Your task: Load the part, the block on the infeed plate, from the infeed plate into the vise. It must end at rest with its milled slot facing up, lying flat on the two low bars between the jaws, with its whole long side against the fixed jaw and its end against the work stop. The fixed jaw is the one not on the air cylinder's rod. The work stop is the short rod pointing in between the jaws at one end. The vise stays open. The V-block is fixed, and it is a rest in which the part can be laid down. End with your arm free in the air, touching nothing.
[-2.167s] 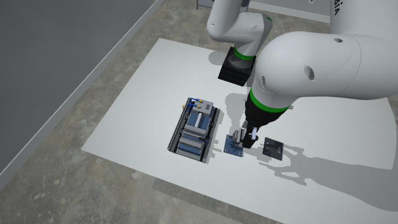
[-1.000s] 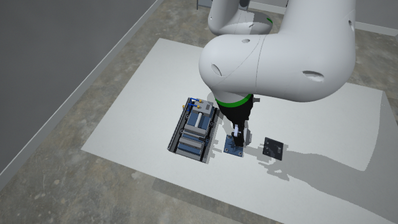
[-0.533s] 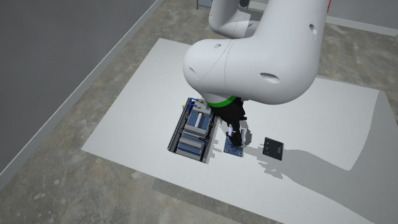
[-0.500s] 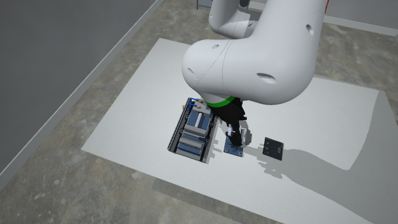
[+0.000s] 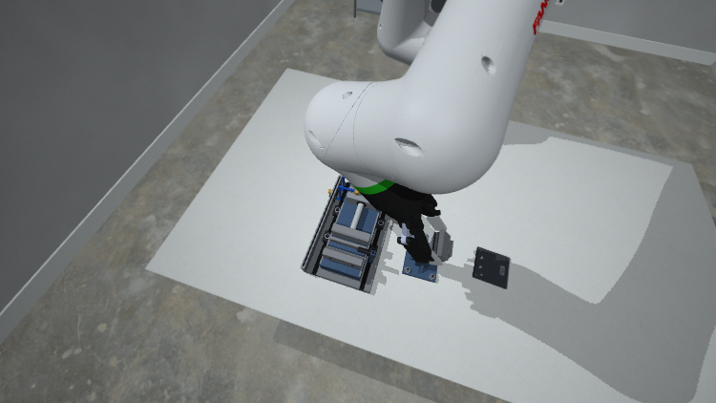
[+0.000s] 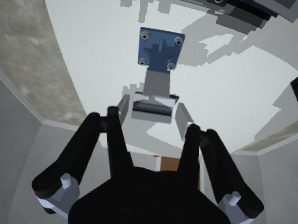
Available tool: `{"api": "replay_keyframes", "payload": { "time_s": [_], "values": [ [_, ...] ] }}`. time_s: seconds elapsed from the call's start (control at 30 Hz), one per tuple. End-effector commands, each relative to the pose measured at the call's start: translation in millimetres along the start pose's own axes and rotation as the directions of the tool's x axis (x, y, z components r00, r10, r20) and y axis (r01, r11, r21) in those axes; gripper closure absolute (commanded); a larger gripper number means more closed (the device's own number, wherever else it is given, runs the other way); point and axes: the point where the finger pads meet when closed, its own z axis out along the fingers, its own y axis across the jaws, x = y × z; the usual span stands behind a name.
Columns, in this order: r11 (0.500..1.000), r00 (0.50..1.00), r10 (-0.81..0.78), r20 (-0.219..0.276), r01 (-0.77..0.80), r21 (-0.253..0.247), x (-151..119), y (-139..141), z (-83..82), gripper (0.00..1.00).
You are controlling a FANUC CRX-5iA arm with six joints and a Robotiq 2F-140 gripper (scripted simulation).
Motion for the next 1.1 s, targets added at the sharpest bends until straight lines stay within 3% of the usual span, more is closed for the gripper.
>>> {"api": "replay_keyframes", "payload": {
  "time_s": [0.0,0.67,1.07],
  "values": [
    [1.0,1.0,0.0,0.023,0.0,0.0,0.6,-0.1,-0.1,0.49],
    [1.0,0.993,0.0,0.121,0.0,0.0,3.1,-0.1,0.1,0.49],
    [1.0,0.988,0.0,0.153,0.0,0.0,3.9,-0.1,0.2,0.49]
  ]
}}
